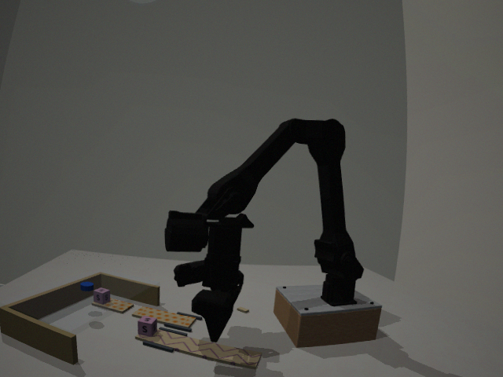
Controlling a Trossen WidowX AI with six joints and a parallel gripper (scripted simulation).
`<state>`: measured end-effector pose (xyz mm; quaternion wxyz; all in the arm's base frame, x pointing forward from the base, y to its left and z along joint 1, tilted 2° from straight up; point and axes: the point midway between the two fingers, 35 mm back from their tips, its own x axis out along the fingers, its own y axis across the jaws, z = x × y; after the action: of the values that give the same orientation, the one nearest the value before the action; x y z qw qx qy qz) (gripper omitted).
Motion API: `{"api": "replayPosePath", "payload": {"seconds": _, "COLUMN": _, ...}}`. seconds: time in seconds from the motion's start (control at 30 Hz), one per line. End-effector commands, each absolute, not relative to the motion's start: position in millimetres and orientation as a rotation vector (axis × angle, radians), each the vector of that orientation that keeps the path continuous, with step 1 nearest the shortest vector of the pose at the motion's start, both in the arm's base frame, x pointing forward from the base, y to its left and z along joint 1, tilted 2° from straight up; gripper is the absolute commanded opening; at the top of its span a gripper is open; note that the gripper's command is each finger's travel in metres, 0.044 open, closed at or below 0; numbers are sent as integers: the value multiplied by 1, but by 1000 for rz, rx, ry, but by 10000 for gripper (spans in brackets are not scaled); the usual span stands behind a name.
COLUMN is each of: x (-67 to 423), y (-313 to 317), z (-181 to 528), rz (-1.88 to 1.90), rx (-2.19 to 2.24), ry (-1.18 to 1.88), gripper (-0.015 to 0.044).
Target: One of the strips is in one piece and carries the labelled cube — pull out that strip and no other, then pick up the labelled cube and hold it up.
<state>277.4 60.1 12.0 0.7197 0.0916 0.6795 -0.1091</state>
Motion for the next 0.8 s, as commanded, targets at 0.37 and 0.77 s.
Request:
{"api": "replayPosePath", "payload": {"seconds": 0.37, "x": 325, "y": 37, "z": 22, "rz": -234, "rx": 203, "ry": 1496, "gripper": 440}}
{"api": "replayPosePath", "payload": {"seconds": 0.77, "x": 362, "y": 22, "z": 30, "rz": -234, "rx": 202, "ry": 1492, "gripper": 440}}
